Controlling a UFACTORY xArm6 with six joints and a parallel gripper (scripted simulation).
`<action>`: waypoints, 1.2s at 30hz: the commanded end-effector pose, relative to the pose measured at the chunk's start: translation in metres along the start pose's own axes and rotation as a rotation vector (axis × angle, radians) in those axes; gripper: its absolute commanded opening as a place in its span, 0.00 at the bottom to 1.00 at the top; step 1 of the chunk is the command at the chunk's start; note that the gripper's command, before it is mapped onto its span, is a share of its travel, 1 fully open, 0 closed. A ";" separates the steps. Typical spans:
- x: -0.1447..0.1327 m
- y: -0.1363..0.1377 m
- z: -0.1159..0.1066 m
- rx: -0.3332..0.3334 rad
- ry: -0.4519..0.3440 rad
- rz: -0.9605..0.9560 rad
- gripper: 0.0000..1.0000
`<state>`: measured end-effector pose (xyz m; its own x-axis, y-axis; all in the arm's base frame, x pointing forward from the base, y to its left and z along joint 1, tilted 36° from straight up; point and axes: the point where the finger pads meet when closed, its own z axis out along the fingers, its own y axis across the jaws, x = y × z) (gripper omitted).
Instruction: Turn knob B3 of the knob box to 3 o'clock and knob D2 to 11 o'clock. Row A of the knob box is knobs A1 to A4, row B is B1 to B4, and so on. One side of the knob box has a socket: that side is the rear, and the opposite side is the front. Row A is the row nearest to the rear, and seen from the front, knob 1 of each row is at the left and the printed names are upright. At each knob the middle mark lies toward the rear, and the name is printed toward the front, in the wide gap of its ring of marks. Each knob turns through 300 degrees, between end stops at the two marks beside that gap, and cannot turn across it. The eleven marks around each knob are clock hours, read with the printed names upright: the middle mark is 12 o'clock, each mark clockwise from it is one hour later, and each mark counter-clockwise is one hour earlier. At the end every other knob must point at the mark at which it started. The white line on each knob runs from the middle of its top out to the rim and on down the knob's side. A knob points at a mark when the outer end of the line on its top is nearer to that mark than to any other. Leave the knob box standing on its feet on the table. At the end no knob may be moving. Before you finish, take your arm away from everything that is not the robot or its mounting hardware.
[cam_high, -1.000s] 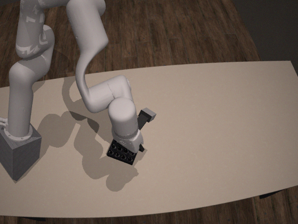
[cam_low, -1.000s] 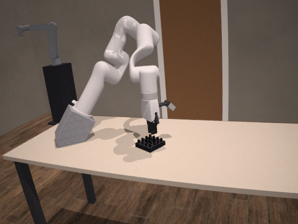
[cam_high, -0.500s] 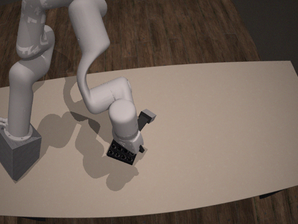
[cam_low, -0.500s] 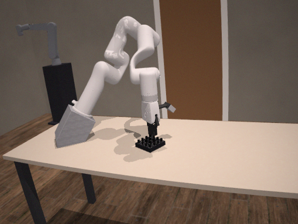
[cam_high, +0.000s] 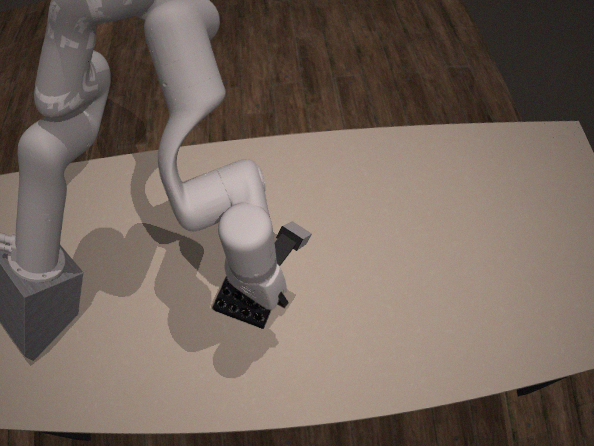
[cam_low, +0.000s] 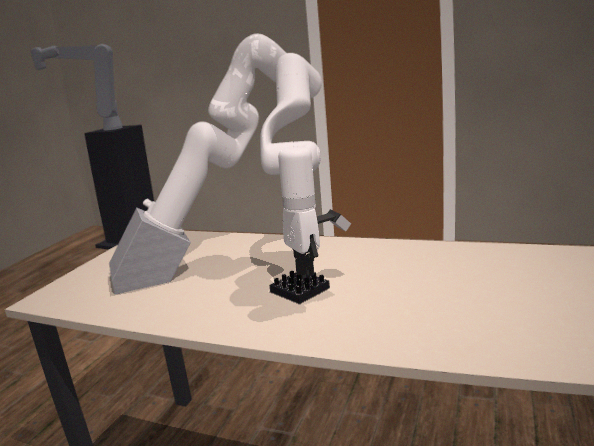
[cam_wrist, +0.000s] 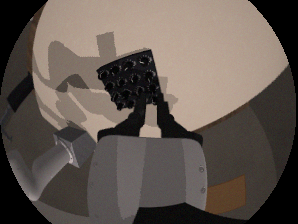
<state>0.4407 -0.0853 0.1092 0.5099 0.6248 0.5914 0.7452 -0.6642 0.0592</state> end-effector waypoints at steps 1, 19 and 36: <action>0.001 0.001 0.004 -0.003 0.001 -0.001 0.19; 0.001 0.001 0.016 -0.003 0.001 -0.001 0.19; 0.001 0.001 0.017 -0.003 0.001 -0.001 0.19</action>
<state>0.4485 -0.0782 0.0950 0.5096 0.6247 0.5916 0.7451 -0.6643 0.0595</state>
